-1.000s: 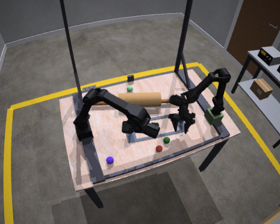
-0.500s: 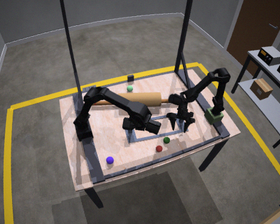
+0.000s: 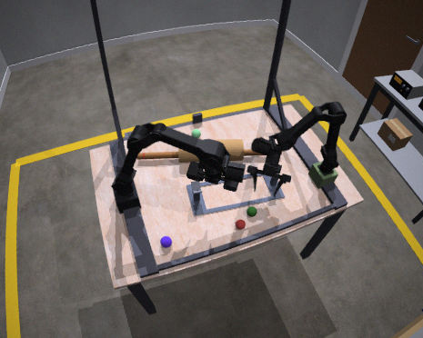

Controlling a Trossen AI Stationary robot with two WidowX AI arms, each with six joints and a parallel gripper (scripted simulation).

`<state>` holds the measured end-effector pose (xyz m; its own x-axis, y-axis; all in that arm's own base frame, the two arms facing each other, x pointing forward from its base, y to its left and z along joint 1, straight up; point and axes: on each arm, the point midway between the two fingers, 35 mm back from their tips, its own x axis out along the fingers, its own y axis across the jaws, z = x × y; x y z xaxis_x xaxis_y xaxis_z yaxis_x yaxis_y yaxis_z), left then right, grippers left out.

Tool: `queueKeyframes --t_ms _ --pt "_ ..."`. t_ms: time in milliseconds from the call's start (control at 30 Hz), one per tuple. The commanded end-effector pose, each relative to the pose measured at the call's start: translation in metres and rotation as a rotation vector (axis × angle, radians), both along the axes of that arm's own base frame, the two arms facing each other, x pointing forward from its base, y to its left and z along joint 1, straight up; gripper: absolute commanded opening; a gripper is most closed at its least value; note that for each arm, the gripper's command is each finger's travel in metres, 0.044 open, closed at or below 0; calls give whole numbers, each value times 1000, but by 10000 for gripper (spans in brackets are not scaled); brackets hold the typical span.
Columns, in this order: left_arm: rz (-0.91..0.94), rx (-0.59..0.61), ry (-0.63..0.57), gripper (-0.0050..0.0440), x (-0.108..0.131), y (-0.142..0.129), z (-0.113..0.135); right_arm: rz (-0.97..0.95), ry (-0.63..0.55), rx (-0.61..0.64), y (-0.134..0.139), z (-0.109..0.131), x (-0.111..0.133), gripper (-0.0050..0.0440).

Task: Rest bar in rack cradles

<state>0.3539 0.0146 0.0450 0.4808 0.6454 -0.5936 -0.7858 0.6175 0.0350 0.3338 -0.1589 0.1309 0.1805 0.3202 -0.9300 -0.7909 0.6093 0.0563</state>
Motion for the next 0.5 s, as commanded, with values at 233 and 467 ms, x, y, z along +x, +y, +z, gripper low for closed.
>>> queueKeyframes --t_ms 233,467 --pt "-315 109 270 400 8 -29 -2 -102 60 -36 47 4 10 400" --pt "-511 185 427 400 8 -46 -5 -166 112 -42 74 -2 13 400"
